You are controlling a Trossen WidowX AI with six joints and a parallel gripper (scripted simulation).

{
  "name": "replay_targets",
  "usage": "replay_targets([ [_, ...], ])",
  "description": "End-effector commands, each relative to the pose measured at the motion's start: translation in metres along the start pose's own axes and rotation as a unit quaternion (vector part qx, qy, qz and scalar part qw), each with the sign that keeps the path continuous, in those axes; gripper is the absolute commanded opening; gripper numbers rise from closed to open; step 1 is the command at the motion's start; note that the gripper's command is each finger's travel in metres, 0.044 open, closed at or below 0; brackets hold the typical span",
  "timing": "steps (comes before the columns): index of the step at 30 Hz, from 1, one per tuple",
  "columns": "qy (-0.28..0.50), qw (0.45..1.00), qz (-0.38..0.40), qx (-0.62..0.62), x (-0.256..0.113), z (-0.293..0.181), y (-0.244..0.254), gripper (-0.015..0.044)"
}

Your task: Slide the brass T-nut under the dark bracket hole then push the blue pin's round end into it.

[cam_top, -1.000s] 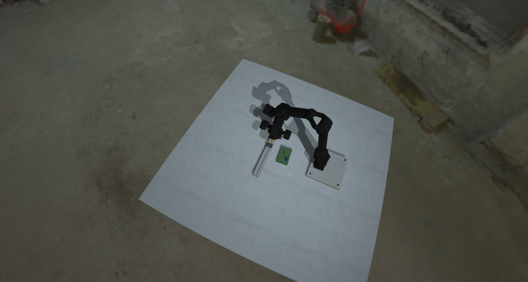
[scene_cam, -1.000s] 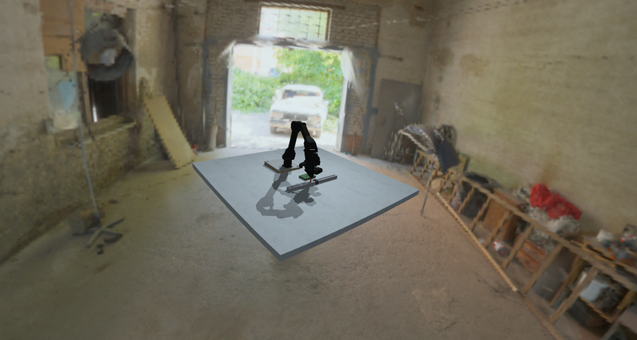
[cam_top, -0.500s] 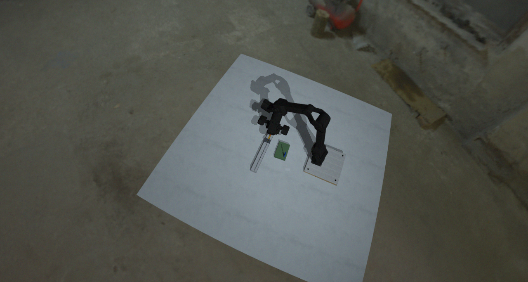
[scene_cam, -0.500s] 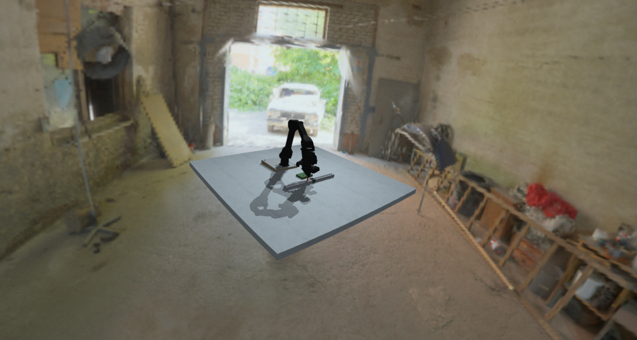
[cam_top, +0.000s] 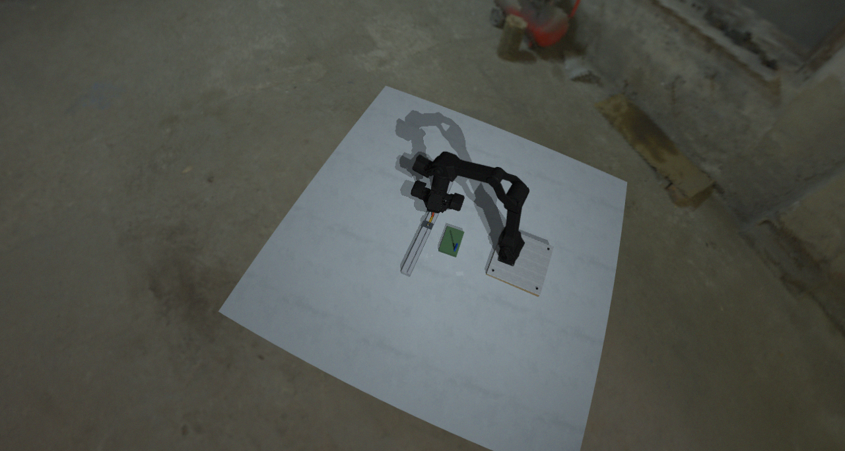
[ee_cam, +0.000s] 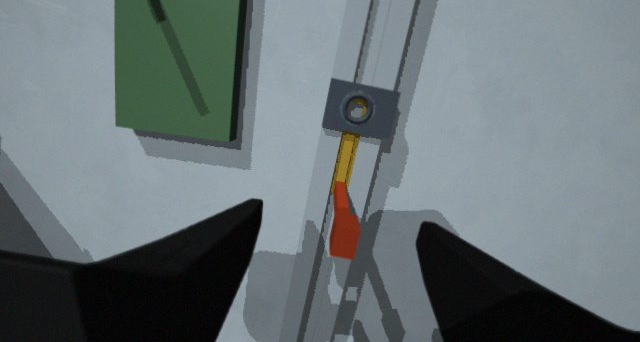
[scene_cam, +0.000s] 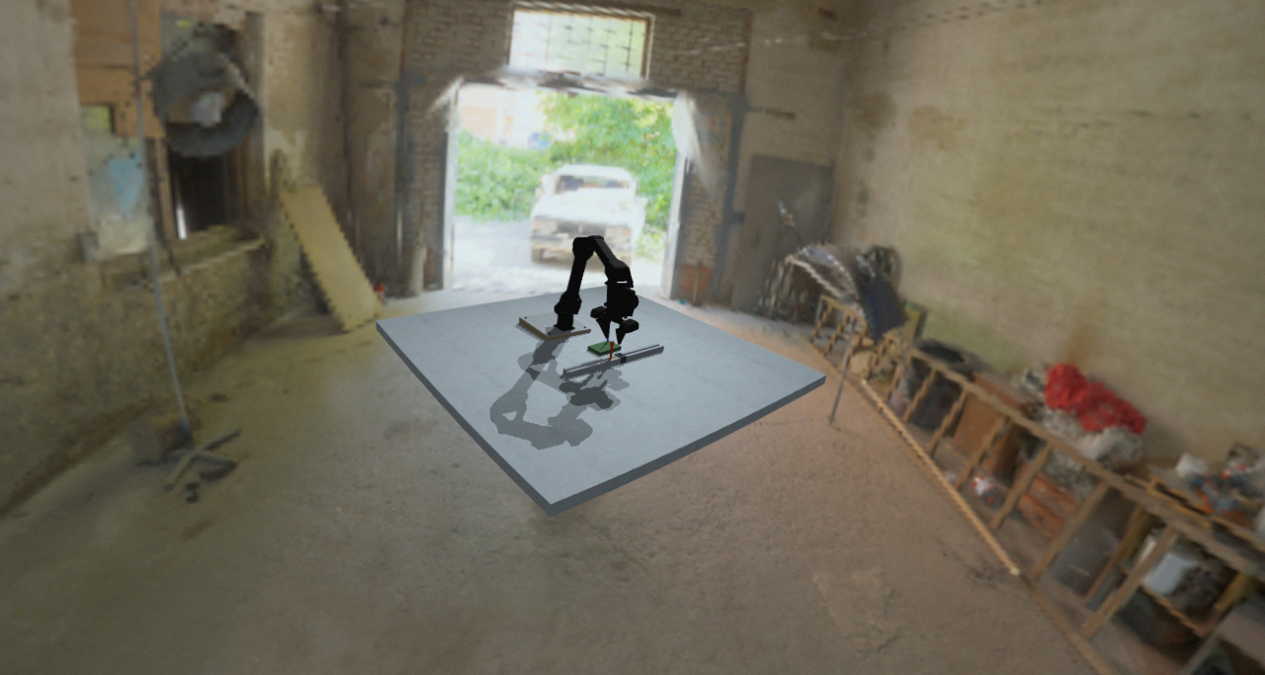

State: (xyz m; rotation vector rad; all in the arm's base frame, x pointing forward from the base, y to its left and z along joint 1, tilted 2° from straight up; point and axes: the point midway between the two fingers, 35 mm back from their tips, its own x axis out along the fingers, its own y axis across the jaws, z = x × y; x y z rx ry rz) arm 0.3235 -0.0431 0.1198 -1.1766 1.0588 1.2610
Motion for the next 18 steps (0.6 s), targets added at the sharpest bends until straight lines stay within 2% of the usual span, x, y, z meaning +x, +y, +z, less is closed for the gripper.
replay_targets([
  [1, 0.048, 0.999, -0.006, -0.018, -0.045, 0.009, -0.001, 0.0381],
  [3, 0.050, 0.999, -0.005, -0.019, -0.047, 0.010, -0.002, 0.0434],
  [9, 0.050, 0.999, -0.005, -0.013, -0.047, 0.012, -0.002, 0.0440],
  [14, 0.047, 0.989, -0.011, 0.141, -0.048, 0.051, 0.030, 0.0440],
  [18, 0.044, 0.958, -0.016, 0.282, -0.045, 0.079, 0.063, 0.0440],
])
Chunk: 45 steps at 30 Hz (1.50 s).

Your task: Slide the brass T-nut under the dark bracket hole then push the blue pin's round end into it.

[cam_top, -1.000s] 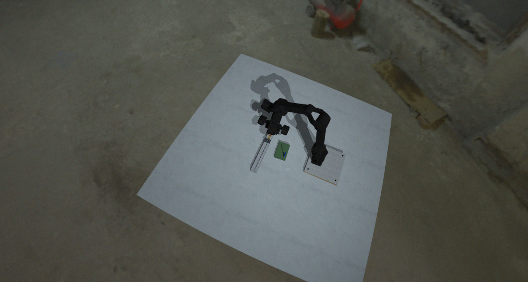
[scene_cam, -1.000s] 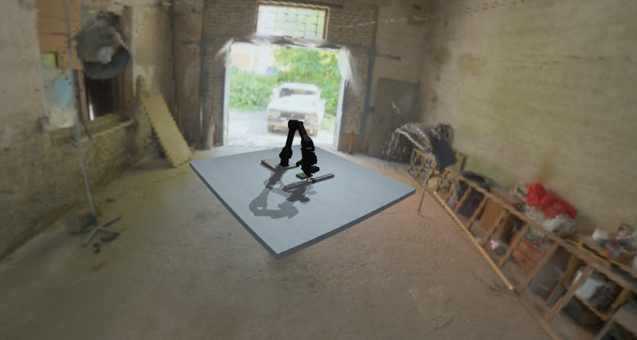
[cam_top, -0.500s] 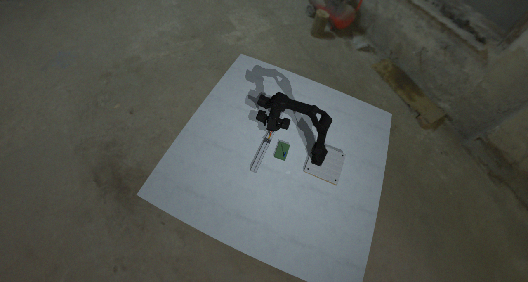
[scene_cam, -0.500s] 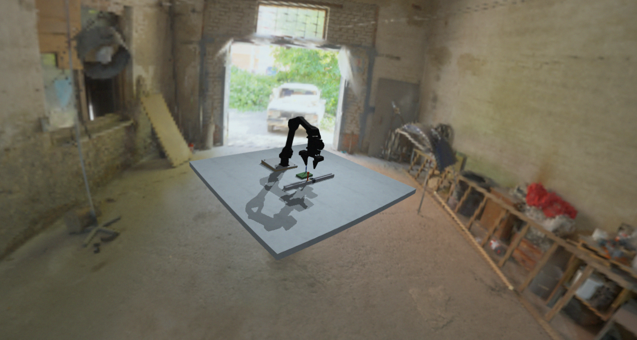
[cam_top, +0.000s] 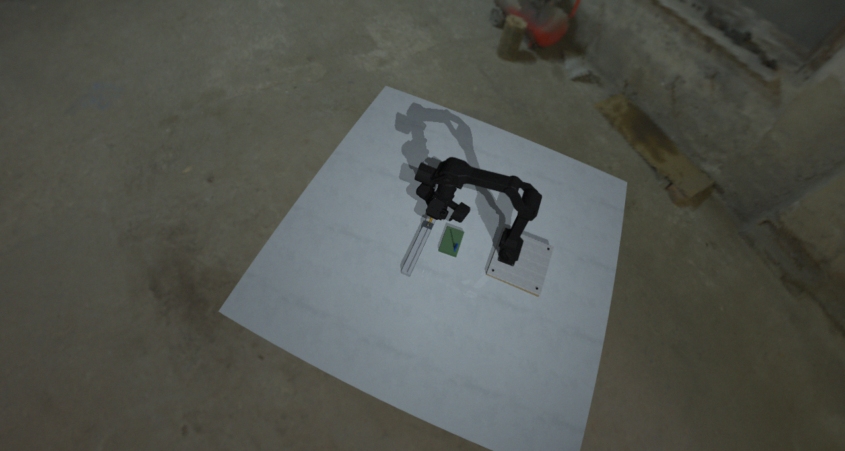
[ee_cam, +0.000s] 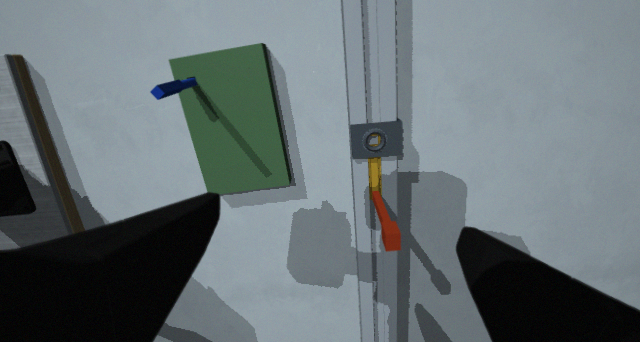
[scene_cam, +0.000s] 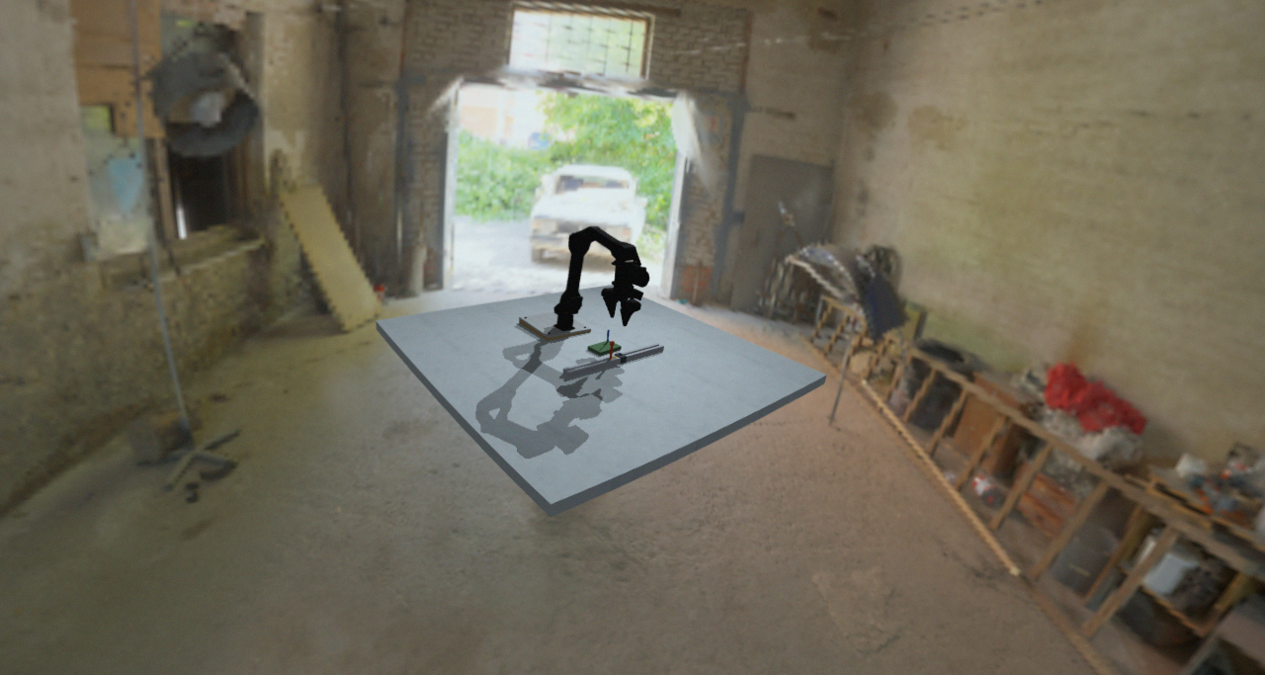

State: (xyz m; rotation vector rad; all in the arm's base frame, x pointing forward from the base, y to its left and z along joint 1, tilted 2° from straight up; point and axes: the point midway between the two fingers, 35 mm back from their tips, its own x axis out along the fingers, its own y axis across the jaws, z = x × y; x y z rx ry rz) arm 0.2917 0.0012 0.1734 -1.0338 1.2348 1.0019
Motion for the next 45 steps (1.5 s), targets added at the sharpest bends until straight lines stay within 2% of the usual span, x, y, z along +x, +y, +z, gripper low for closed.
replay_targets([
  [1, 0.003, 0.984, 0.006, 0.179, 0.001, 0.019, 0.053, 0.0440],
  [5, 0.004, 0.949, 0.007, 0.314, 0.005, 0.028, 0.091, 0.0440],
  [8, 0.004, 0.930, 0.008, 0.366, 0.007, 0.029, 0.106, 0.0440],
  [22, 0.004, 0.930, 0.008, 0.368, 0.008, 0.029, 0.107, 0.0440],
  [31, 0.004, 0.930, 0.008, 0.368, 0.063, 0.029, 0.108, 0.0440],
  [45, 0.004, 0.930, 0.008, 0.368, 0.081, 0.027, 0.107, 0.0440],
])
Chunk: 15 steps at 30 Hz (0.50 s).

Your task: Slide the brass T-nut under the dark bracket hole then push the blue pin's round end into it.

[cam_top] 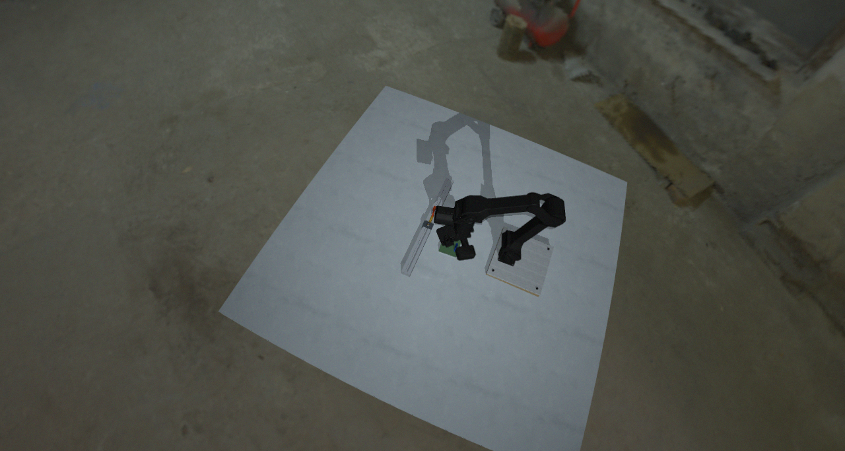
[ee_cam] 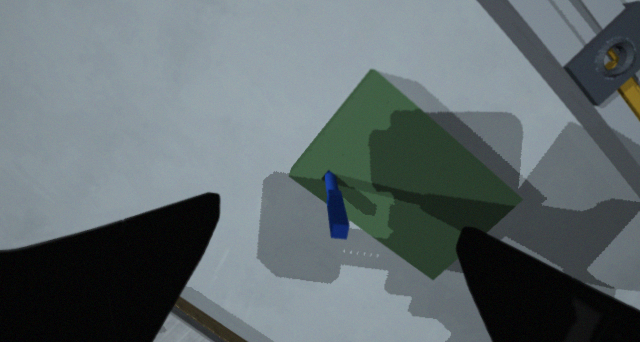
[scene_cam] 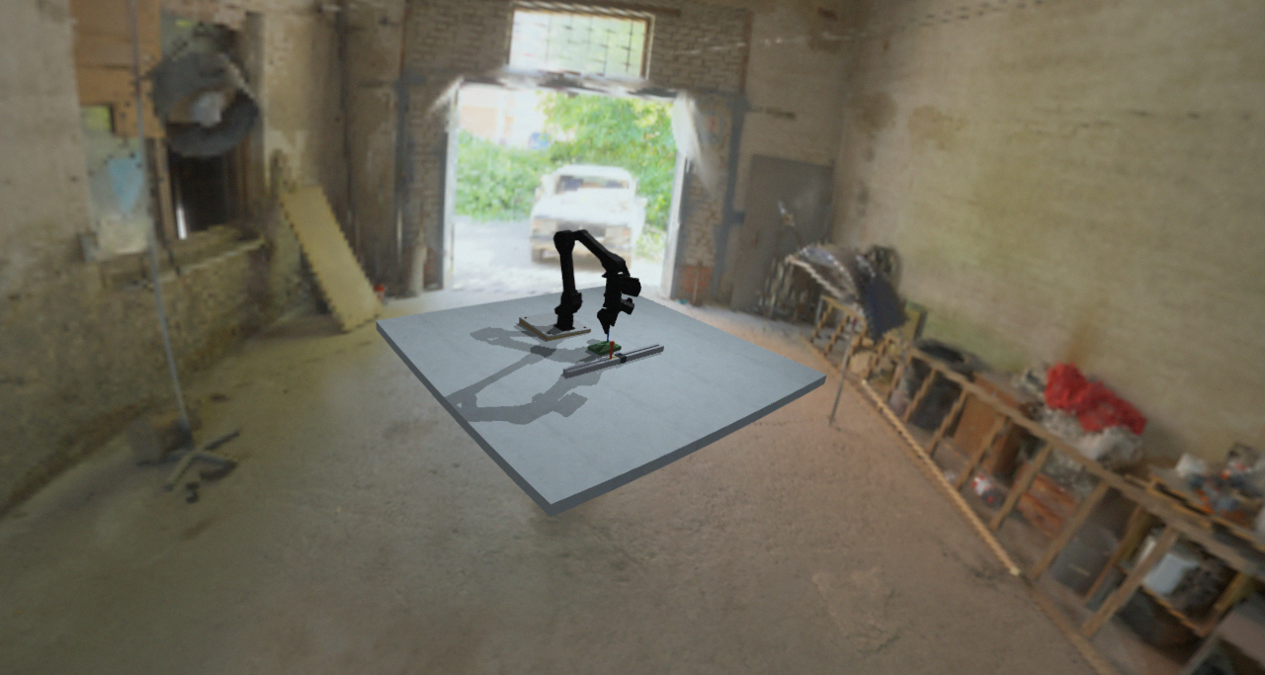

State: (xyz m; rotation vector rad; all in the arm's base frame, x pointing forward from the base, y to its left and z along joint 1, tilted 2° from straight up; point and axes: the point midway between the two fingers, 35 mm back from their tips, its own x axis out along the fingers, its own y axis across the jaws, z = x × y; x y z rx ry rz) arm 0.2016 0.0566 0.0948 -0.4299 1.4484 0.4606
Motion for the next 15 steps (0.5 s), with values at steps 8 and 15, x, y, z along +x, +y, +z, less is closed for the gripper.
replay_targets([
  [8, 0.006, 1.000, 0.001, -0.001, 0.021, -0.003, 0.000, 0.0440],
  [15, 0.007, 1.000, 0.001, -0.001, 0.032, -0.003, 0.000, 0.0440],
])
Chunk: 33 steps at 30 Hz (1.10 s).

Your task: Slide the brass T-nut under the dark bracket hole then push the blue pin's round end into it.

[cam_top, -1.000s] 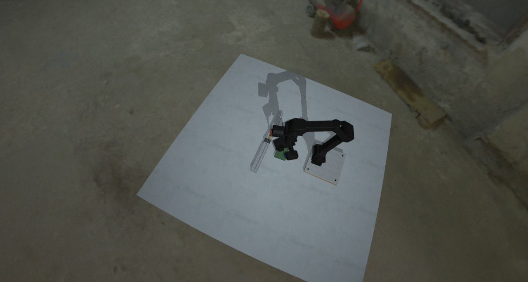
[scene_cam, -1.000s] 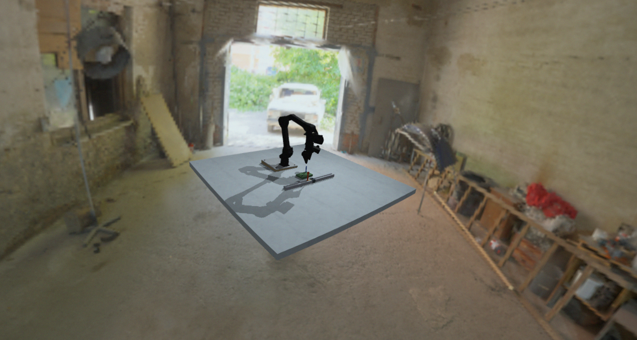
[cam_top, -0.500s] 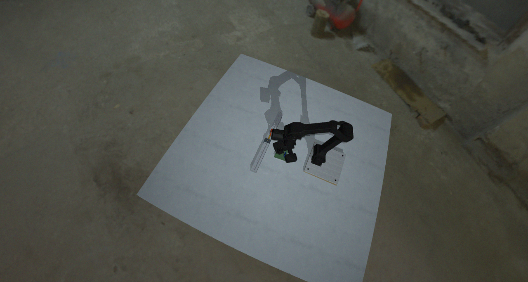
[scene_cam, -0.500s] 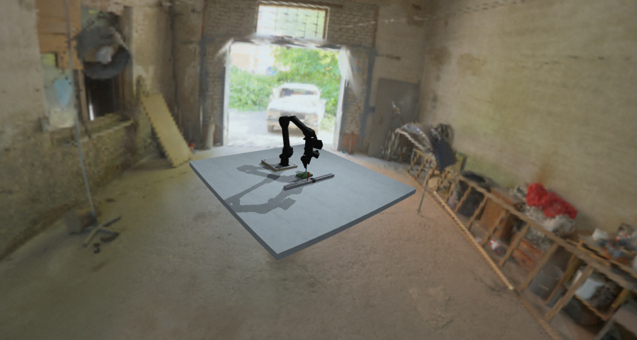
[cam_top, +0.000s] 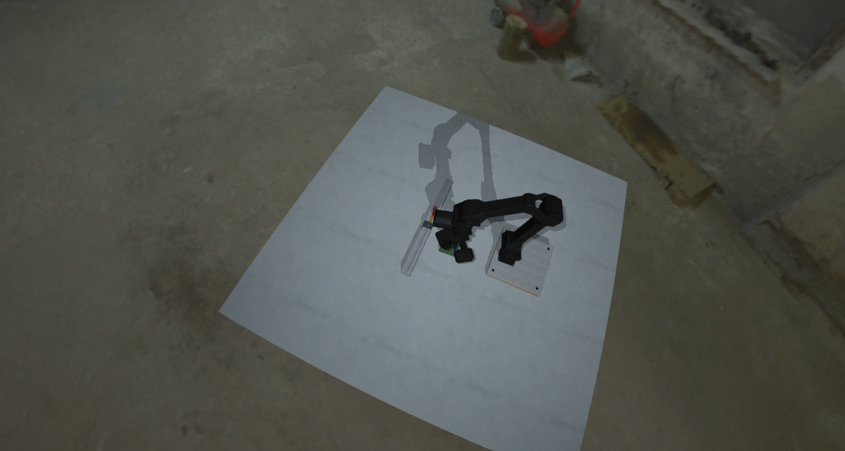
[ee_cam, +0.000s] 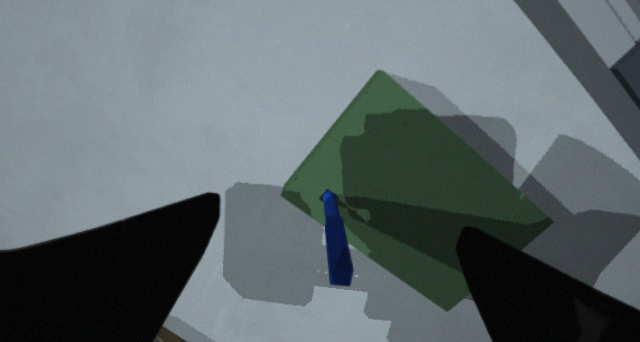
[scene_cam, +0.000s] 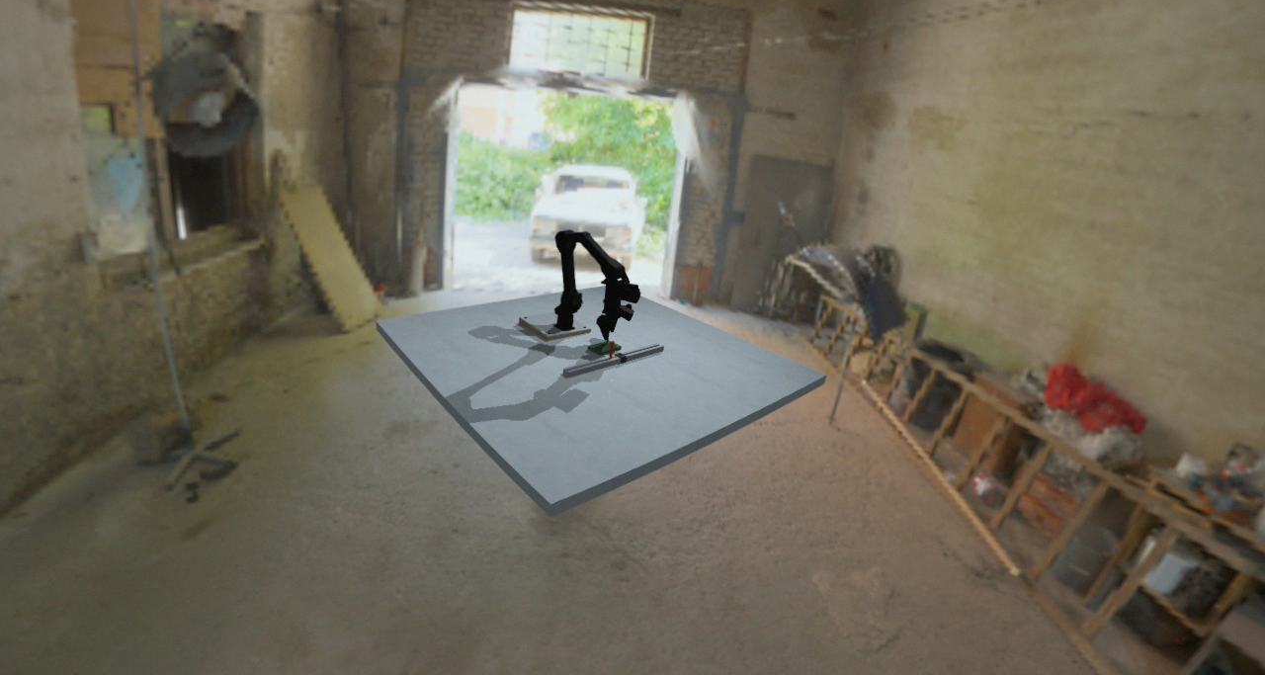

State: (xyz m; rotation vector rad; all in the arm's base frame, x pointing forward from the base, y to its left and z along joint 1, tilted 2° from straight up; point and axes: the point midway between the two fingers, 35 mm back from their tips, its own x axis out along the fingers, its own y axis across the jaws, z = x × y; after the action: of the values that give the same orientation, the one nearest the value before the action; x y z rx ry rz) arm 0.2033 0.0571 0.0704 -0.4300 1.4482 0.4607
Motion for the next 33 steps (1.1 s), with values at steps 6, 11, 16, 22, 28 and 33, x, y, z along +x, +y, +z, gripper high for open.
replay_targets([
  [6, 0.007, 1.000, 0.001, -0.001, 0.017, -0.004, 0.001, 0.0440],
  [11, 0.007, 1.000, 0.001, -0.001, 0.019, -0.005, 0.001, 0.0387],
  [16, 0.007, 1.000, 0.001, -0.001, 0.019, -0.005, 0.001, 0.0256],
  [22, 0.007, 1.000, 0.001, -0.001, 0.019, -0.005, 0.001, 0.0099],
  [28, 0.007, 1.000, 0.001, -0.001, 0.019, -0.005, 0.001, -0.0039],
  [33, 0.007, 1.000, 0.001, -0.001, 0.019, -0.005, 0.001, -0.0150],
])
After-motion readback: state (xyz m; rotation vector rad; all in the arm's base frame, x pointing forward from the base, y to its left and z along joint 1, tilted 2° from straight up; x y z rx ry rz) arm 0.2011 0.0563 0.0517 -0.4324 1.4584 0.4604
